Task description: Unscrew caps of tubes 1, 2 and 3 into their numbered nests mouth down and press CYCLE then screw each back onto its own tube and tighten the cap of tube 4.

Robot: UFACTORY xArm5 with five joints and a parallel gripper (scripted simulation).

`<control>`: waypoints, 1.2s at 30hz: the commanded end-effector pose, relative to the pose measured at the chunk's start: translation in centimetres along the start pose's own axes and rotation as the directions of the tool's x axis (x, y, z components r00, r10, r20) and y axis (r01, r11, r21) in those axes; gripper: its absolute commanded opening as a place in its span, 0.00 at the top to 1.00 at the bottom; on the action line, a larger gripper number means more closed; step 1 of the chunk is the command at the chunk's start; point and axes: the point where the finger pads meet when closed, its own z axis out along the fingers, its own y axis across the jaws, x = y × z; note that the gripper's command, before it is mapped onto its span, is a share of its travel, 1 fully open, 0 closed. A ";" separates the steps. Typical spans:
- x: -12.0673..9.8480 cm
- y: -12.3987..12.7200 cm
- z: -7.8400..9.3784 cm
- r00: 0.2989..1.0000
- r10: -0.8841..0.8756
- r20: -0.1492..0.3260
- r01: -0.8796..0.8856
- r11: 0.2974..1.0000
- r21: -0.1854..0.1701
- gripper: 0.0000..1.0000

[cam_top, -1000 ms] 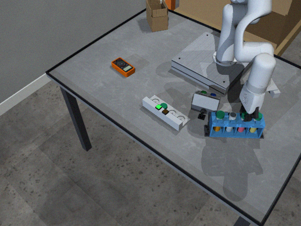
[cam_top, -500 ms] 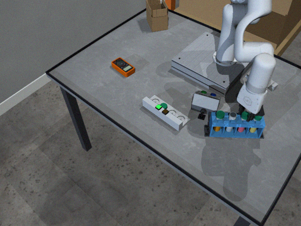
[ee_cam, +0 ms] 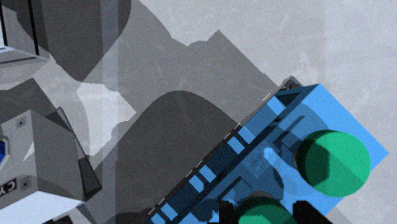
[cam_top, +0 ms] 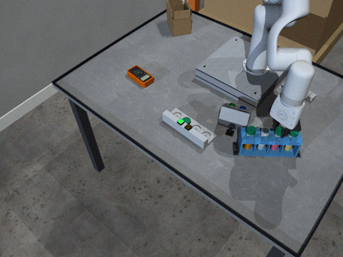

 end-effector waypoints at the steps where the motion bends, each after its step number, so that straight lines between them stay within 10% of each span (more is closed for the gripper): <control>1: -0.1 0.1 -0.1 1.000 0.000 -0.007 0.000 1.000 -0.010 1.00; 10: -0.1 0.1 -0.1 0.955 0.295 -0.009 -0.295 0.955 -0.008 1.00; 25: -0.1 0.1 -0.1 0.665 0.747 -0.011 -0.747 0.665 -0.002 1.00; 36: -0.1 0.1 0.0 0.239 0.971 -0.011 -0.971 0.239 0.004 1.00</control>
